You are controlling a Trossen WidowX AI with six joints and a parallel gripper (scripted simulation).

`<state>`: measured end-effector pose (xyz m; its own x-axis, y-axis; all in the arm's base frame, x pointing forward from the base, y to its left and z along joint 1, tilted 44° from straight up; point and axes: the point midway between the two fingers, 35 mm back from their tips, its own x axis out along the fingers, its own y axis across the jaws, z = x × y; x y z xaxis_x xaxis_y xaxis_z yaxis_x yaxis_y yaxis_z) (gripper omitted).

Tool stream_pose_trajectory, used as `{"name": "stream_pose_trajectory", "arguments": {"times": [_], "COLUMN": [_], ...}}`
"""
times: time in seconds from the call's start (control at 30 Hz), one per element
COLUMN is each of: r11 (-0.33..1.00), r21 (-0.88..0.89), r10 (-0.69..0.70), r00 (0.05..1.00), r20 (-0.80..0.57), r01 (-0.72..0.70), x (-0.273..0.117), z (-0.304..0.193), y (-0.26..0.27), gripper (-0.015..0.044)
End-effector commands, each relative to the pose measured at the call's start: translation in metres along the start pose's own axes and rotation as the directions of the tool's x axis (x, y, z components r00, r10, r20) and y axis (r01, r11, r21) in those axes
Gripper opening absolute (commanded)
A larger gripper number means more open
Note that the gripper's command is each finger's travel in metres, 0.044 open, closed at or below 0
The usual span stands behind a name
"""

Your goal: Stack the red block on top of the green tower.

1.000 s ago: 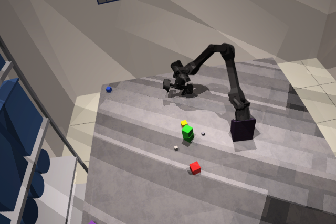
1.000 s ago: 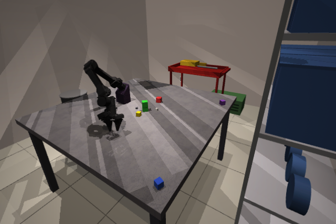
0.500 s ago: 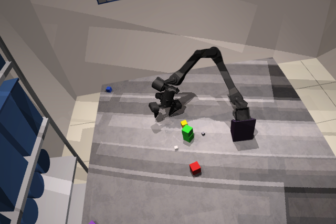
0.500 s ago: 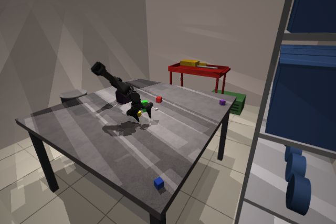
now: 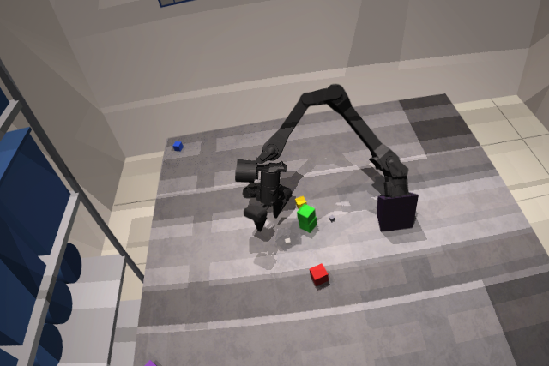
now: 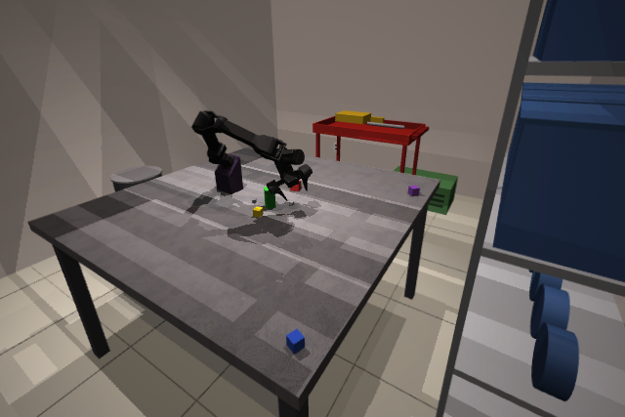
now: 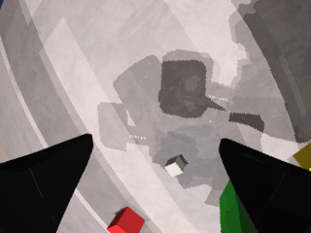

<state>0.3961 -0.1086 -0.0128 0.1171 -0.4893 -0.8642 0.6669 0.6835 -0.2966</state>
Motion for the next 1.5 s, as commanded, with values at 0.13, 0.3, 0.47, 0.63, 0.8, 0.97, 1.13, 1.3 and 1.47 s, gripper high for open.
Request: {"name": "stream_pose_trajectory", "arguments": {"times": [0.13, 0.3, 0.47, 0.63, 0.8, 0.97, 1.13, 1.3, 1.47], "r11": [0.947, 0.868, 0.755, 0.612, 0.564, 0.564, 0.564, 0.564, 0.564], "r21": [-0.316, -0.49, -0.645, -0.774, -0.806, -0.806, -0.806, -0.806, -0.806], "r10": [-0.083, -0.153, -0.231, -0.31, -0.333, -0.333, -0.333, -0.334, -0.334], "r00": [0.993, 0.983, 0.969, 0.95, 0.943, 0.943, 0.943, 0.942, 0.942], "r20": [-0.084, -0.1, -0.087, -0.043, -0.025, -0.025, -0.024, -0.023, -0.023], "r01": [0.053, 0.085, 0.122, 0.165, 0.178, 0.178, 0.179, 0.18, 0.18], "x": [-0.003, -0.008, -0.013, -0.019, -0.02, -0.018, 0.013, 0.033, 0.034], "z": [-0.074, -0.119, -0.162, -0.204, -0.216, -0.216, -0.216, -0.218, -0.219], "y": [0.053, 0.073, 0.086, 0.091, 0.091, 0.091, 0.08, 0.071, 0.07], "gripper": [0.044, 0.044, 0.044, 0.044, 0.044, 0.044, 0.044, 0.044, 0.044]}}
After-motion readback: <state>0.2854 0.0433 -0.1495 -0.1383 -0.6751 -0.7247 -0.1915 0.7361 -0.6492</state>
